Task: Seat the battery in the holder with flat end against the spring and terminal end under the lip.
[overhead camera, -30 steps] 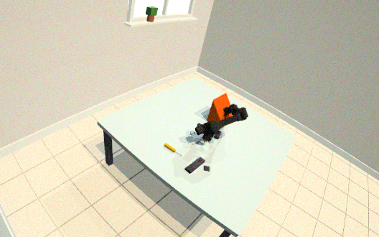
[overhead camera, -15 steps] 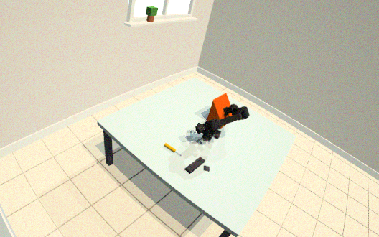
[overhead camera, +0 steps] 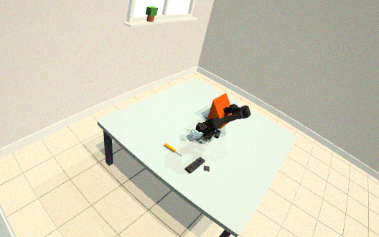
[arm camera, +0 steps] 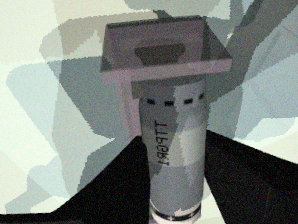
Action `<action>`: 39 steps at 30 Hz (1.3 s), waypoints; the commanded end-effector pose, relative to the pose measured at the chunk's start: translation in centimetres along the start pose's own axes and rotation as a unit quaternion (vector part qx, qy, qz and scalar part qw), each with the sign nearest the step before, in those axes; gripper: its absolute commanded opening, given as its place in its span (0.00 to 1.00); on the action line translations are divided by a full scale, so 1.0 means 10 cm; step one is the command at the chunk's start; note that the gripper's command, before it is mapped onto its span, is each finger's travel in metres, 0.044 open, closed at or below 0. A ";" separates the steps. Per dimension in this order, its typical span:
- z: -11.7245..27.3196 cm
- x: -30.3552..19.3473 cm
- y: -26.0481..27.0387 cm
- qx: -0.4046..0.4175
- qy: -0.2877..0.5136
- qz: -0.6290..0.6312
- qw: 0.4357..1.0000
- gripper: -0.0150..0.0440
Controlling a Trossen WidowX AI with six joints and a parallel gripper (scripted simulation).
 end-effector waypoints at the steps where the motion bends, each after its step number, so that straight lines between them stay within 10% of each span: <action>1: -0.01 0.03 0.00 -0.002 -0.018 0.003 1.000 0.39; 39: -0.08 -0.11 0.01 -0.001 -0.107 0.002 0.994 0.39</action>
Point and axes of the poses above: the point midway between the two fingers, 35 mm back from their tips, its own z axis back along the fingers, its own y axis across the jaws, x = y × z, the point moved 5 cm from there along z, back along the fingers, and after that the axes turned 3 degrees about -z, right-handed, at the moved point
